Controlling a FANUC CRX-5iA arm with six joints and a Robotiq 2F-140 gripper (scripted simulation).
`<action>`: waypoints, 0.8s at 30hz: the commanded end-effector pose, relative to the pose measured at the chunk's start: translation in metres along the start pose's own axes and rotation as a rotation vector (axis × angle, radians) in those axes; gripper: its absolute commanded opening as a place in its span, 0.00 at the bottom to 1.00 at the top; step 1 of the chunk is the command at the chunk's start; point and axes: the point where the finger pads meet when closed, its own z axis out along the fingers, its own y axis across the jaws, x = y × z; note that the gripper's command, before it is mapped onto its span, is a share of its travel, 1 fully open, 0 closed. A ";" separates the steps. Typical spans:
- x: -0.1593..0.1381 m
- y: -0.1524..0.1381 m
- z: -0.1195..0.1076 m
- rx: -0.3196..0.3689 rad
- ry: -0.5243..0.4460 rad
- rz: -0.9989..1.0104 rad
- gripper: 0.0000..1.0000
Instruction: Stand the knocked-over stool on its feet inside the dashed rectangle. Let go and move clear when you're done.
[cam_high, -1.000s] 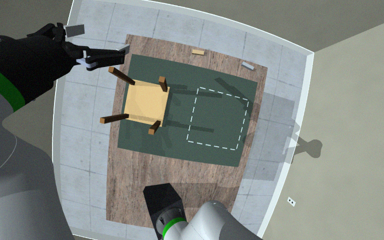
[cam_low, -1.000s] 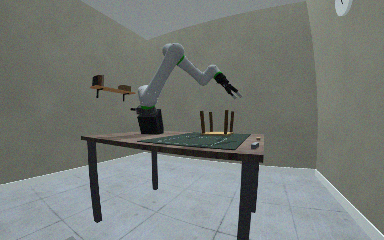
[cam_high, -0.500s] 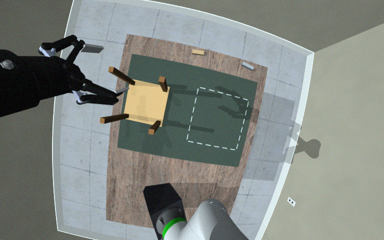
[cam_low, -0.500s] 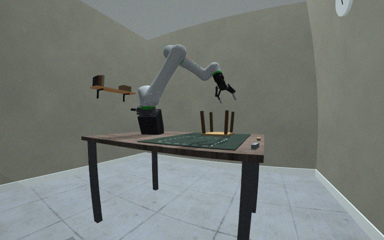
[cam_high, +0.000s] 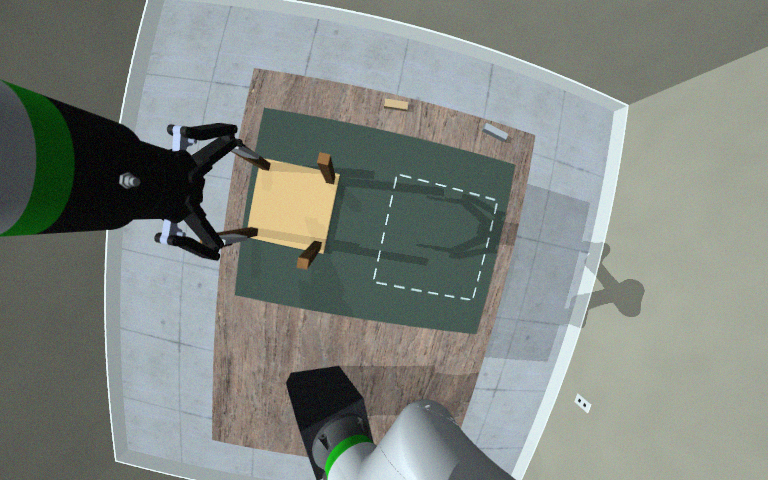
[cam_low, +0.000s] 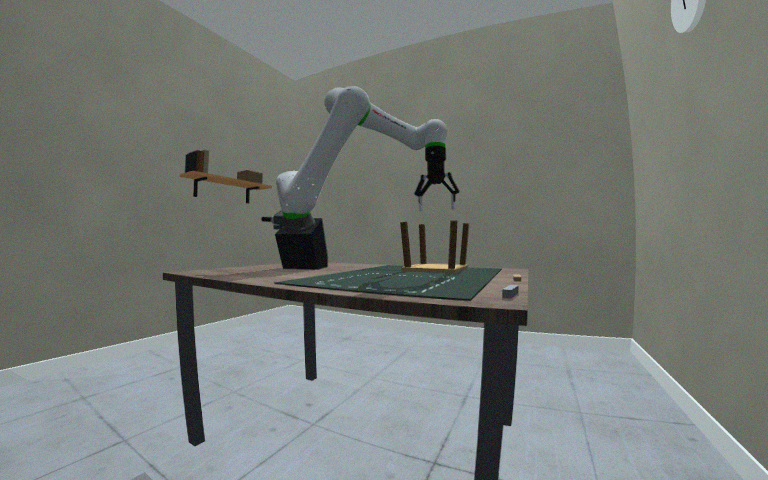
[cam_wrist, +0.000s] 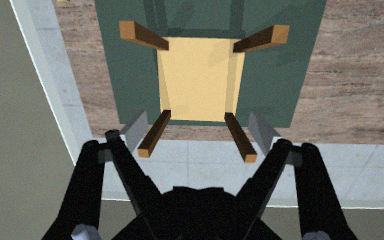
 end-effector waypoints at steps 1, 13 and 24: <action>0.002 0.002 0.001 -0.013 -0.011 0.031 1.00; -0.004 0.006 0.001 -0.010 -0.009 -0.100 0.38; -0.034 0.030 0.000 0.000 0.006 -0.638 0.38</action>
